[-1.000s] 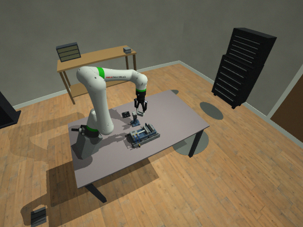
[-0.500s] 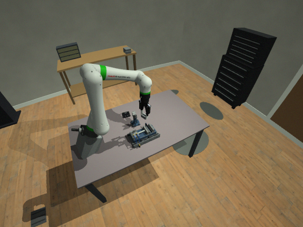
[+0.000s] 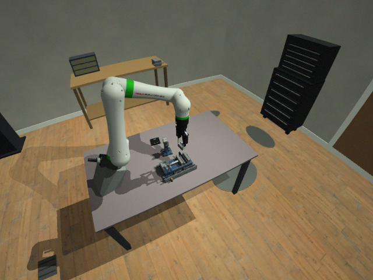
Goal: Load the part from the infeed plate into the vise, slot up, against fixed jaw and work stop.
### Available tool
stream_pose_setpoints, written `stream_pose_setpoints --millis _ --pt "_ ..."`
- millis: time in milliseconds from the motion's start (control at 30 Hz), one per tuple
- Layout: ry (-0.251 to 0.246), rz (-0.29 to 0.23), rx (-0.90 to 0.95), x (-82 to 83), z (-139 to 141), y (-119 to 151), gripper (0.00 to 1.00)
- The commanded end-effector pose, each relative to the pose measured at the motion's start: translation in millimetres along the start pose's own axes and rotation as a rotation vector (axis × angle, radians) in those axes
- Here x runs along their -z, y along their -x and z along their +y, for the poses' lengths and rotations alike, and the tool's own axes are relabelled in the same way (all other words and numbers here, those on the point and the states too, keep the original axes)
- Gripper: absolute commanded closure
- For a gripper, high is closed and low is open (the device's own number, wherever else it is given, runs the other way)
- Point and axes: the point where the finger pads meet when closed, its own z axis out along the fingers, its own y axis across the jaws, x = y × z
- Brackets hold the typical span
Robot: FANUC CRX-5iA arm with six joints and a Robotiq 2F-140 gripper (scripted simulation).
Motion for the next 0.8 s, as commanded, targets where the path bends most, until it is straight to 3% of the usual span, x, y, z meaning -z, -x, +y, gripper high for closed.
stream_pose_setpoints --millis 0,767 --pt "0.001 -0.006 -0.03 0.9 -7 1 1.0" --pt "-0.003 -0.025 -0.113 3.8 -26 3 1.0"
